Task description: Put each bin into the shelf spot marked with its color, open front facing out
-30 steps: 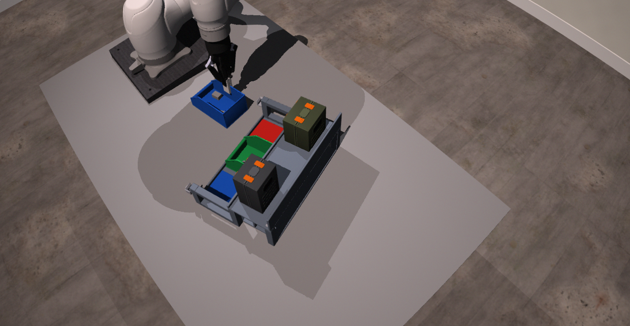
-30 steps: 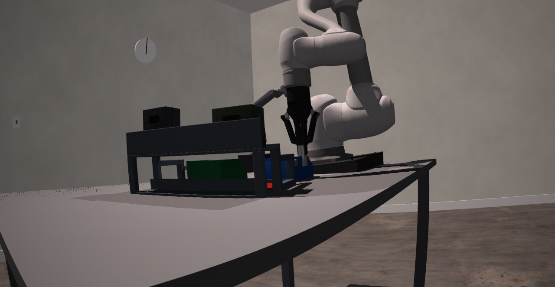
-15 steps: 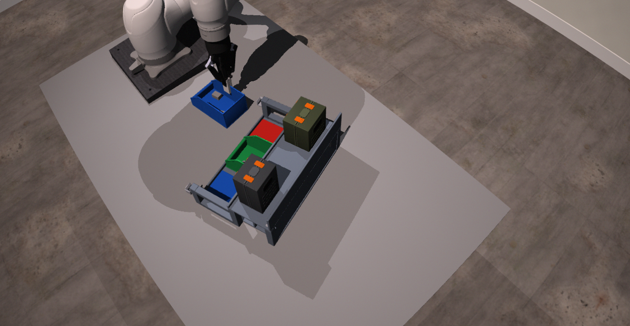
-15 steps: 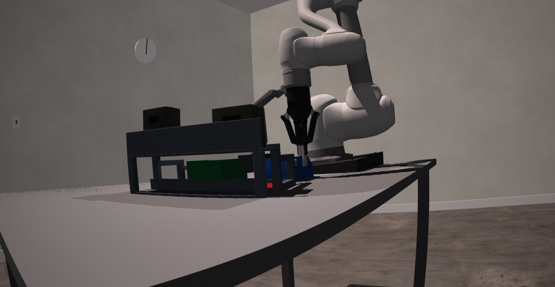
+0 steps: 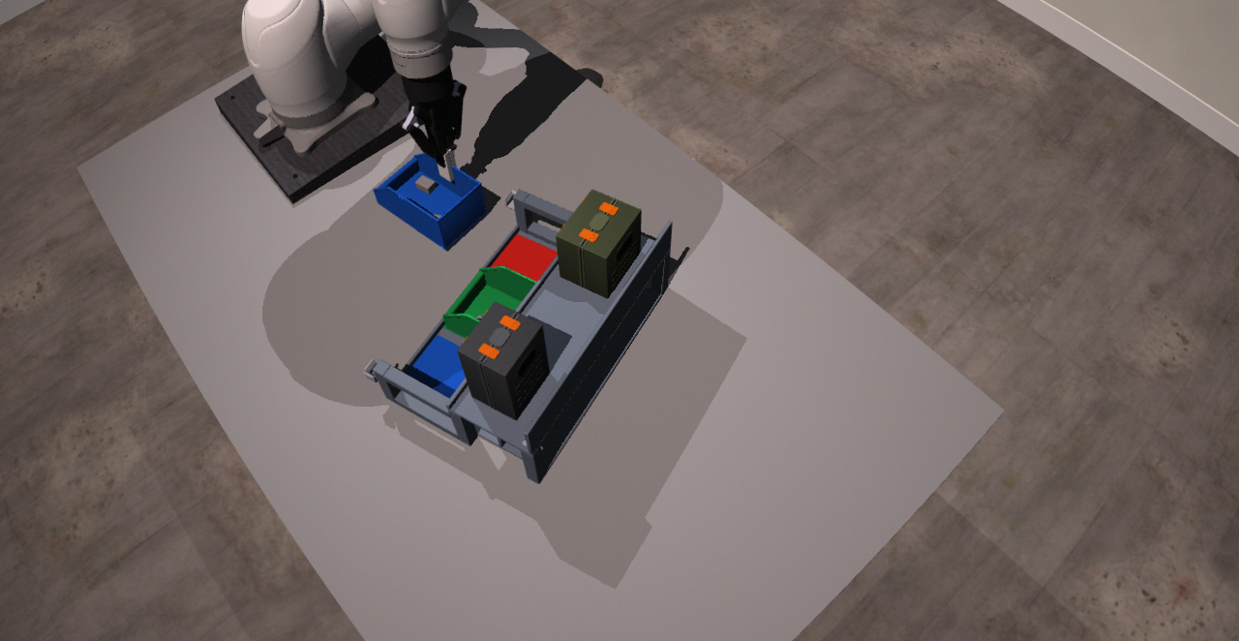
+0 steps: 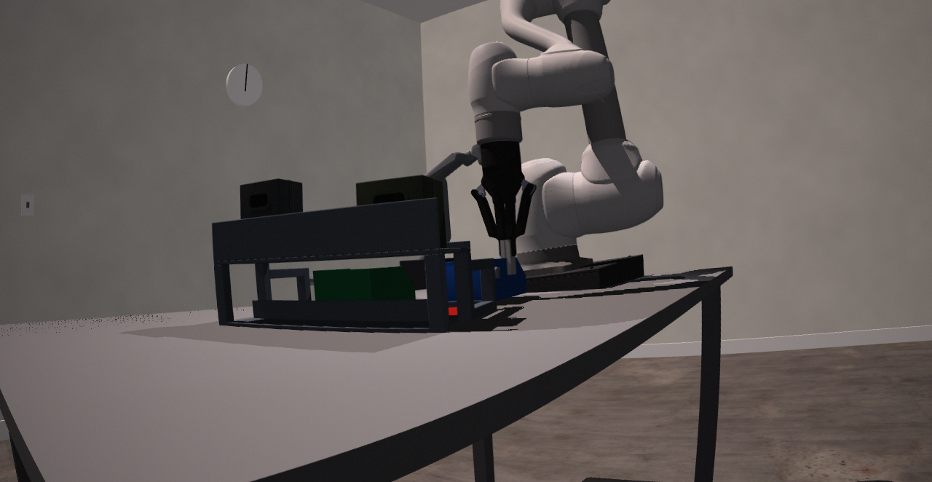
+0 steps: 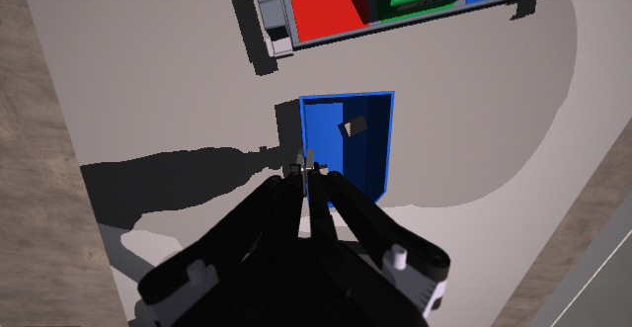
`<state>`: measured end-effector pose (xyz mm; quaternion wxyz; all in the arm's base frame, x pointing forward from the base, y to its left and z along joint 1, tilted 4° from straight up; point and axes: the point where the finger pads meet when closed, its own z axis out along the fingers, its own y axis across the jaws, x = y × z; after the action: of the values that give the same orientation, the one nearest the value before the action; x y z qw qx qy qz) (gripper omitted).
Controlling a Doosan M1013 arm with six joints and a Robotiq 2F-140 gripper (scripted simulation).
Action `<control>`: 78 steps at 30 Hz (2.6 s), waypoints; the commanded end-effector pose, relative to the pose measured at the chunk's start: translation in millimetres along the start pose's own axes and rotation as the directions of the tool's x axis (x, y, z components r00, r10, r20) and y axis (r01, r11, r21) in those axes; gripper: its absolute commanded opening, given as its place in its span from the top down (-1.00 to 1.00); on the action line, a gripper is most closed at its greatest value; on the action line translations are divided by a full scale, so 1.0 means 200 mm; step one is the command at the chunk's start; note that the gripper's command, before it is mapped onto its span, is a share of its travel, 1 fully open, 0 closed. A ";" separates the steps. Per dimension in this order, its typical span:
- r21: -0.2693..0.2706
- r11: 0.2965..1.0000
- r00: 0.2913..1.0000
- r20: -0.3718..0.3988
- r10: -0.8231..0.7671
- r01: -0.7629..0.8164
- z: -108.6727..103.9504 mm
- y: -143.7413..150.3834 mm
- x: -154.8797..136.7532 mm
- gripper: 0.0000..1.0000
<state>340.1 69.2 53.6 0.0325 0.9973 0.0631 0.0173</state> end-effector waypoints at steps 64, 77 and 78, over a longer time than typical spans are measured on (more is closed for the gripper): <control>0.000 1.000 1.000 0.000 -0.002 0.002 -0.12 0.02 0.00 0.80; 0.000 1.000 1.000 0.000 -0.009 0.009 -0.12 0.08 0.02 0.80; 0.000 1.000 1.000 0.000 -0.010 0.010 -0.12 0.09 0.02 0.80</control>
<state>344.2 56.0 78.8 0.0326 0.9970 0.0676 0.0172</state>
